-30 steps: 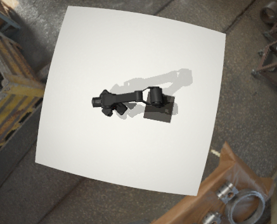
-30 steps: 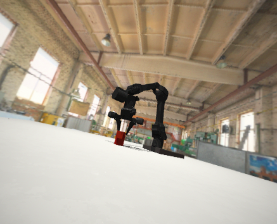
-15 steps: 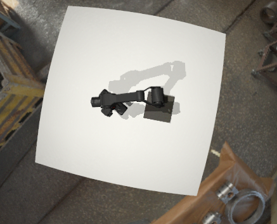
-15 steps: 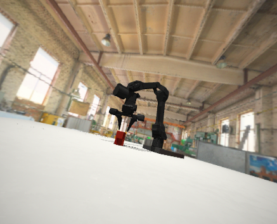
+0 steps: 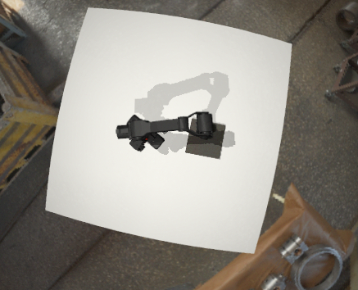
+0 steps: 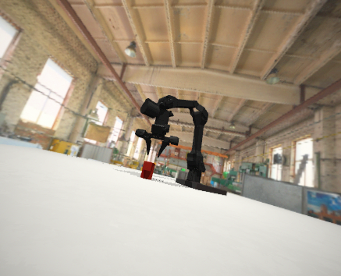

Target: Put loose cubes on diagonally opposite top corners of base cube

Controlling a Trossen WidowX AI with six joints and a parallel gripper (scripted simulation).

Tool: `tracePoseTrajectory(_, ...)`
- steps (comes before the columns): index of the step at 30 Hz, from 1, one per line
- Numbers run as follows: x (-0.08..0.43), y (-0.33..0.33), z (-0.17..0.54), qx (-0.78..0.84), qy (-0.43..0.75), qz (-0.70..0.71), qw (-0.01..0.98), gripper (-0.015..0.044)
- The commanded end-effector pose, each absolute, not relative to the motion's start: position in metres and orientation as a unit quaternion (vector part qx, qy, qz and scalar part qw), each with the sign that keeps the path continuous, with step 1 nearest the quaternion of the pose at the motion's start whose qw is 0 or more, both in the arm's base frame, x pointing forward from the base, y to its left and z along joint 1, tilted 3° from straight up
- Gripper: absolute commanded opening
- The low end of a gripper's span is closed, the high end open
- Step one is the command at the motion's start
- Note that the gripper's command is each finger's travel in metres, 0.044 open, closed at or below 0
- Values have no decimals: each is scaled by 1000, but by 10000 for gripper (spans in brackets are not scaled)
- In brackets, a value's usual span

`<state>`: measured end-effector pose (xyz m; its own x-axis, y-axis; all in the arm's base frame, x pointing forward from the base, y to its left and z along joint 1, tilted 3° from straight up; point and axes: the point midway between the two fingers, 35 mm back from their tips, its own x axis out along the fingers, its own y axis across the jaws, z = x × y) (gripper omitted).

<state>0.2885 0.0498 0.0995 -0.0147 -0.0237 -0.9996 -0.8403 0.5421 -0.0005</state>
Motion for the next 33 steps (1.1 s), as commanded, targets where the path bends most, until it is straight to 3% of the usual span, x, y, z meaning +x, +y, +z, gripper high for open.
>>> tracePoseTrajectory(1,290,50,107,-343,628,332,614,205)
tracePoseTrajectory(18,290,50,123,-343,628,332,614,205)
tracePoseTrajectory(25,289,50,130,-344,629,334,613,389)
tracePoseTrajectory(33,289,53,130,-343,629,334,612,400)
